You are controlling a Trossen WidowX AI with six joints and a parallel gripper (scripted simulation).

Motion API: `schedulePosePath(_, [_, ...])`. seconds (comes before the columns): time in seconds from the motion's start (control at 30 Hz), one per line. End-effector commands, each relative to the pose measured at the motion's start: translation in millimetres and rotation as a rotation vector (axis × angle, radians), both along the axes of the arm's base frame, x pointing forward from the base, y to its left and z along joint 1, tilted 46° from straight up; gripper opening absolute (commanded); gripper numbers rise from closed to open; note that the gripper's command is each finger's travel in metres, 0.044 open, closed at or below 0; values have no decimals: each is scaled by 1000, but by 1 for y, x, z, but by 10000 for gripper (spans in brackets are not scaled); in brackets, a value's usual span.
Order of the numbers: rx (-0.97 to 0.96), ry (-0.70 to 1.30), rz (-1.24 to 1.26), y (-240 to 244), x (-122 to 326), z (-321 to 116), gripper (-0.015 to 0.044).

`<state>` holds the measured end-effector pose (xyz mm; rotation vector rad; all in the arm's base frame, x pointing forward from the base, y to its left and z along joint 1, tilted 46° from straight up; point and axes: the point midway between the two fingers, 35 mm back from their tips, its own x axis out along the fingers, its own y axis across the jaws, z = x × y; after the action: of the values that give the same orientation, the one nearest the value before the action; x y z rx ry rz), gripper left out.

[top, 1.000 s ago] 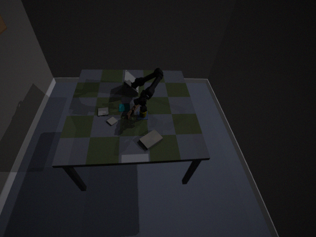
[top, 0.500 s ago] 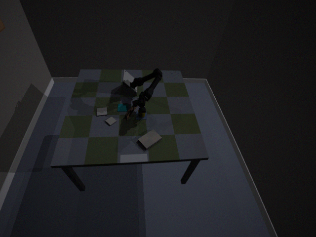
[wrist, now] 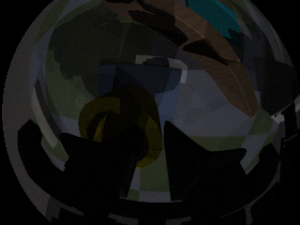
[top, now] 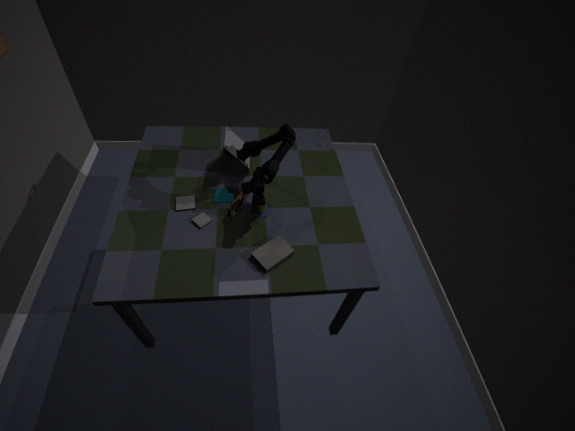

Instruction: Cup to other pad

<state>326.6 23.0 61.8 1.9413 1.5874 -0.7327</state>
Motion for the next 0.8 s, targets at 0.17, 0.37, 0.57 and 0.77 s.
schedulePosePath(0.17, [0,-1,1,0,0,0,33])
schedulePosePath(0.37, [-1,-1,1,-1,0,1,0])
schedulePosePath(0.57, [-3,1,-1,-15,-1,13,0])
schedulePosePath(0.77, [-4,3,-2,-30,-4,27,0])
